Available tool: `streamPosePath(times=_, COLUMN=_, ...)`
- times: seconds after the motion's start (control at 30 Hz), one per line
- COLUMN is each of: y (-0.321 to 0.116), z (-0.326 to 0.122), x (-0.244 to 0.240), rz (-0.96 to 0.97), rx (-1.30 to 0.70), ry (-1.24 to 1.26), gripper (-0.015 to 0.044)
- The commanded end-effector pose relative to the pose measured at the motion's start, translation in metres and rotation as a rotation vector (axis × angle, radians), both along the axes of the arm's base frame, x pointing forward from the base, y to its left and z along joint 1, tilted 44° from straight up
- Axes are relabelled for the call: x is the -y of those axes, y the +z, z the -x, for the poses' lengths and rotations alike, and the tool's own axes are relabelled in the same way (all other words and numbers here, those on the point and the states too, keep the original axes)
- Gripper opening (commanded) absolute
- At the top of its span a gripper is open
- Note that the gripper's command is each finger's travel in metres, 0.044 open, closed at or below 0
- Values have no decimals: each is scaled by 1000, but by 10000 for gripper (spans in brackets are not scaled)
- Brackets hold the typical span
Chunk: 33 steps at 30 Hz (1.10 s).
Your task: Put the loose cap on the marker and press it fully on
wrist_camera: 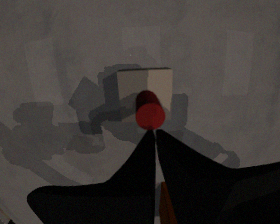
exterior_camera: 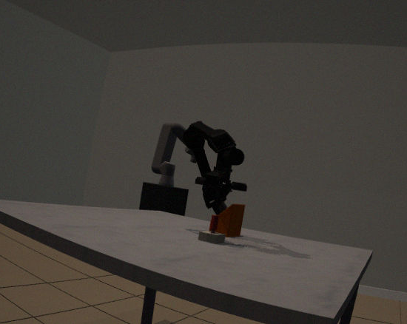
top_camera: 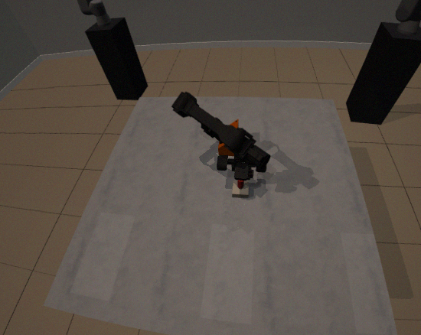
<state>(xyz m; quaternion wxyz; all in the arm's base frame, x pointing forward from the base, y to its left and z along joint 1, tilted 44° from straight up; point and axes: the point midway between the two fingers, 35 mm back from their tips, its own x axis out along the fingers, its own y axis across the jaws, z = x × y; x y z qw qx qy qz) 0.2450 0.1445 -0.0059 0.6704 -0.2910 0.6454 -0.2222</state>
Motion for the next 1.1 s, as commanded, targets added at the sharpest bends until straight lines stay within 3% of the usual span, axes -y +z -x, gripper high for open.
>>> streamPosePath(times=0.0, y=0, z=-1, x=0, rz=0, rx=8, ry=-2, gripper=0)
streamPosePath(times=1.07, y=-29, z=-4, x=27, rz=2, rx=9, ry=-2, gripper=0)
